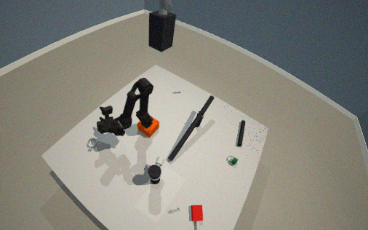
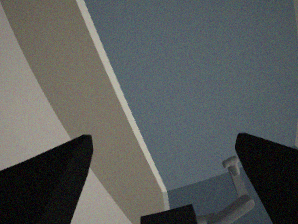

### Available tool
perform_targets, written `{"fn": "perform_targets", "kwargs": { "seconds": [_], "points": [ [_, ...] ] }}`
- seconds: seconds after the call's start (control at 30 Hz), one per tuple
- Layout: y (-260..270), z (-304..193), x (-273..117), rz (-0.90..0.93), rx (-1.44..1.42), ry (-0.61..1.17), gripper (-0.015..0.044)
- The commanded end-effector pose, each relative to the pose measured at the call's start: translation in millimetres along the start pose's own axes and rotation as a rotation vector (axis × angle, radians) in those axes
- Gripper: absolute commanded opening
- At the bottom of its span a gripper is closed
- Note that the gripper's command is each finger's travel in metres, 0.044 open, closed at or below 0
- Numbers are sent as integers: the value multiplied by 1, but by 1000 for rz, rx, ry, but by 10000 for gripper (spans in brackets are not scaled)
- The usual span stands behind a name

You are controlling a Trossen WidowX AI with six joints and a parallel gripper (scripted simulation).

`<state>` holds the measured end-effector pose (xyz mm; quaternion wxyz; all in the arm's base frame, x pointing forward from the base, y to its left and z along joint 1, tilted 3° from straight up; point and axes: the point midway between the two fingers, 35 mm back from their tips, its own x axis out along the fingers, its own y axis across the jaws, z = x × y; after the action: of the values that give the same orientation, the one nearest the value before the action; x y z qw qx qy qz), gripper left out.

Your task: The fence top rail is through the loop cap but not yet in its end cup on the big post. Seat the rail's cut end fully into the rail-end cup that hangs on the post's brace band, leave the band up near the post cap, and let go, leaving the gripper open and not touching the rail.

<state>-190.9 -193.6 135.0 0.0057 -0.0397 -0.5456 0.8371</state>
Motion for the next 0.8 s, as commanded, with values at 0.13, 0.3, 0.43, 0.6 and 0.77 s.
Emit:
{"fn": "perform_targets", "kwargs": {
  "seconds": [0.13, 0.3, 0.43, 0.6, 0.77],
  "points": [
    [9, 23, -17, 74, 7, -103, 440],
    [26, 69, -68, 260, 16, -335, 440],
    [33, 100, -125, 438, 34, -525, 440],
    [28, 122, -208, 685, 79, -744, 440],
    [9, 120, -294, 958, 91, -934, 440]
  ]
}}
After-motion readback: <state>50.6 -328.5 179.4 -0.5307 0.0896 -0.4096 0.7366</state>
